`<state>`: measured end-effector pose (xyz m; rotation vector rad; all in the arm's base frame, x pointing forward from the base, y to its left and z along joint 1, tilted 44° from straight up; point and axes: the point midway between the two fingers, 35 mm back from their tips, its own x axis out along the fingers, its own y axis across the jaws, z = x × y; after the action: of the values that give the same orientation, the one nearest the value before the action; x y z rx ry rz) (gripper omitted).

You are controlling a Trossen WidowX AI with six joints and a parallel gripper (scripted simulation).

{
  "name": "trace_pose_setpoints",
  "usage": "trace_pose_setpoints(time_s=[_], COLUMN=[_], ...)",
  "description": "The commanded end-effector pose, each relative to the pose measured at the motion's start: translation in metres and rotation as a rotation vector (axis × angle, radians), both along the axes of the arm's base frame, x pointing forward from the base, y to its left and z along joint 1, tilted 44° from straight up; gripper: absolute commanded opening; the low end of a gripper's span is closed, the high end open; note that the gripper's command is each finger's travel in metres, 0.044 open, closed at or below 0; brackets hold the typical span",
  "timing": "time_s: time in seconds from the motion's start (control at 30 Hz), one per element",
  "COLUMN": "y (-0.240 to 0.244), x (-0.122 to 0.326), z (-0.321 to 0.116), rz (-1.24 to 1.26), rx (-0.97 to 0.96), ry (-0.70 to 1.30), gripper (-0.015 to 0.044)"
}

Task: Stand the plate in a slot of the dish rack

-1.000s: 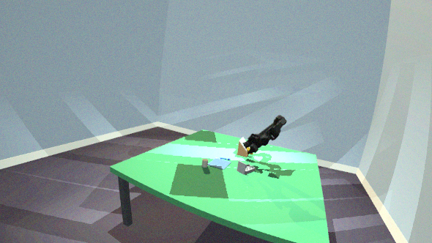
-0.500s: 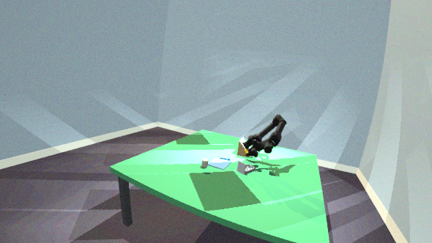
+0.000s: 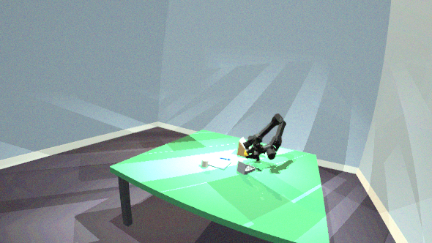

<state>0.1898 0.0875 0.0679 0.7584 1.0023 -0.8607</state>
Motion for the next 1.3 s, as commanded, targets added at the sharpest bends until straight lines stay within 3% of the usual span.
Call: trace_pose_setpoints(time_s=[0.0,0.67,1.27], y=[0.003,0.029,0.053], x=[0.001,-0.001,-0.015], z=[-0.001,0.003,0.018], rz=[0.028,0.204,0.320], rx=[-0.029,-0.122,-0.095], ry=[-0.063,-0.413,-0.750], gripper=[0.0000,0.0000,0.0000])
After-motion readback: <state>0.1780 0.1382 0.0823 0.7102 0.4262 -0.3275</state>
